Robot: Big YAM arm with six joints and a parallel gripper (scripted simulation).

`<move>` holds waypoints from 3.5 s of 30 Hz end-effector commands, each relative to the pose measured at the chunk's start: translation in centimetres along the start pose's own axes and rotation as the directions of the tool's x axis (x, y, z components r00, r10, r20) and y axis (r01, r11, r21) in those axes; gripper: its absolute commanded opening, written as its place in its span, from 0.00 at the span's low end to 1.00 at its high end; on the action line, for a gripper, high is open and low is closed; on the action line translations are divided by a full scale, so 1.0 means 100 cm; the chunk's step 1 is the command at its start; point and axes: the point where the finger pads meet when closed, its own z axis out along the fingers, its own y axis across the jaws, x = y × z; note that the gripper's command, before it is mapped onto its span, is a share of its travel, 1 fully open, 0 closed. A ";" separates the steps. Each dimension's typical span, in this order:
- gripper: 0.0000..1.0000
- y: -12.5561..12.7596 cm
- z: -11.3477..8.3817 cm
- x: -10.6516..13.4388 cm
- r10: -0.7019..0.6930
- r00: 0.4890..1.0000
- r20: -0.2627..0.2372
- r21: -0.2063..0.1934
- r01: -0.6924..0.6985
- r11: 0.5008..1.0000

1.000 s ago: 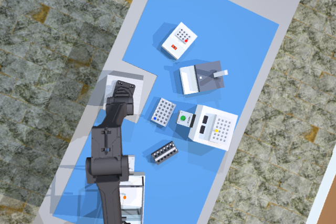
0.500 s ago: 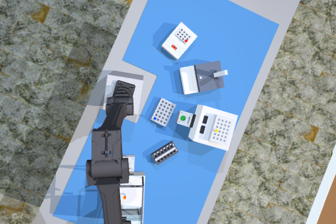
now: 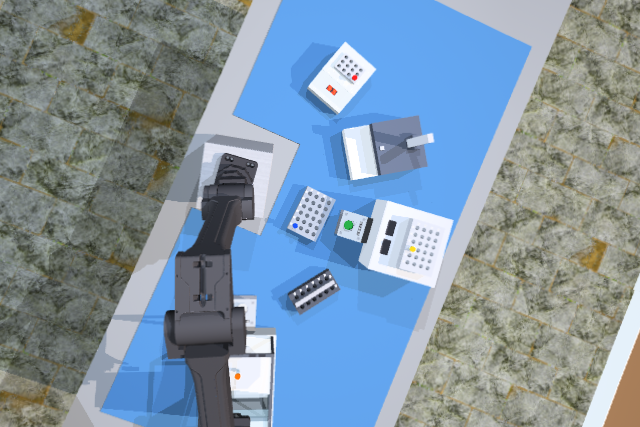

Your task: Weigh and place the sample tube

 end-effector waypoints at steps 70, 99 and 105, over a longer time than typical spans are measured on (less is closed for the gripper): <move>0.06 -0.009 -0.004 0.001 -0.001 1.000 0.005 0.036 0.001 0.999; 0.06 -0.009 -0.004 0.001 -0.001 1.000 0.005 0.036 0.001 0.999; 0.06 0.000 -0.005 0.004 -0.004 1.000 0.005 0.041 0.004 0.999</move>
